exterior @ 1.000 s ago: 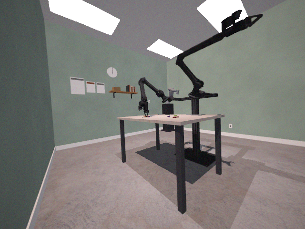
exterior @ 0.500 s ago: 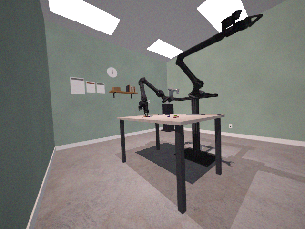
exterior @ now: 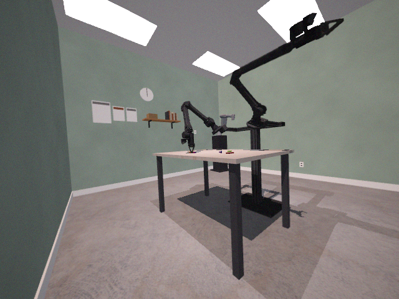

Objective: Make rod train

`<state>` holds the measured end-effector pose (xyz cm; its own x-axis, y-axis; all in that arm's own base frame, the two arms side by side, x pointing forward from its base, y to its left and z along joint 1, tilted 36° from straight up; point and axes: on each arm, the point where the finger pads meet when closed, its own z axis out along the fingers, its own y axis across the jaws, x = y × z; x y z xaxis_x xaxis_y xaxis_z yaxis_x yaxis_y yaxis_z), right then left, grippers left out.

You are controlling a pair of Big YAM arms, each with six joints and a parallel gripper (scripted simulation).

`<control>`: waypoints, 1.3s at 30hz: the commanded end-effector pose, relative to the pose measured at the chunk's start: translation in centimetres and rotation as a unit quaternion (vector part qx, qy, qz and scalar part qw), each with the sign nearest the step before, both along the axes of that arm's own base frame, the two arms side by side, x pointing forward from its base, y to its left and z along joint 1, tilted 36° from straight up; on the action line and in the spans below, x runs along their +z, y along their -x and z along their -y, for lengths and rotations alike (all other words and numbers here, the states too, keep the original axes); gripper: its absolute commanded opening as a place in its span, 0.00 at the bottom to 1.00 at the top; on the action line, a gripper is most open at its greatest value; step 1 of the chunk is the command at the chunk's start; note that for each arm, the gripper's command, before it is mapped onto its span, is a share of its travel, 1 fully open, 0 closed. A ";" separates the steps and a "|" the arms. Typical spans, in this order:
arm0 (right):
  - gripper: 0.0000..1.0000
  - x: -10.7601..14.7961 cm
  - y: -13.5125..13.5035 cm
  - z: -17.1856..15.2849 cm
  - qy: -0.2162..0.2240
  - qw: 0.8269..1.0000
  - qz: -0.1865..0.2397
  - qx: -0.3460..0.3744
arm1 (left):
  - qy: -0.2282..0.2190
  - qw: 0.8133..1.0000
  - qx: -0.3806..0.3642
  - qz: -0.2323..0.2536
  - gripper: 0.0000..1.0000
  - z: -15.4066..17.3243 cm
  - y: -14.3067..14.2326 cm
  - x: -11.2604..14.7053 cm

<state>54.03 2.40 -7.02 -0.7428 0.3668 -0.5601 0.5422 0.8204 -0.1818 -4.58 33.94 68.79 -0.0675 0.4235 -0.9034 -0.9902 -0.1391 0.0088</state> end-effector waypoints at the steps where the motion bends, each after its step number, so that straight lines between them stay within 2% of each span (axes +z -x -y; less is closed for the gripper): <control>1: 0.04 -1.1 0.2 0.3 0.003 1.000 -0.009 0.004 | 0.003 1.000 0.005 0.005 1.00 0.3 0.4 -0.1; 39: 0.04 -1.3 0.5 0.2 0.004 1.000 -0.012 0.005 | 0.003 1.000 0.005 0.005 1.00 0.3 0.4 -0.1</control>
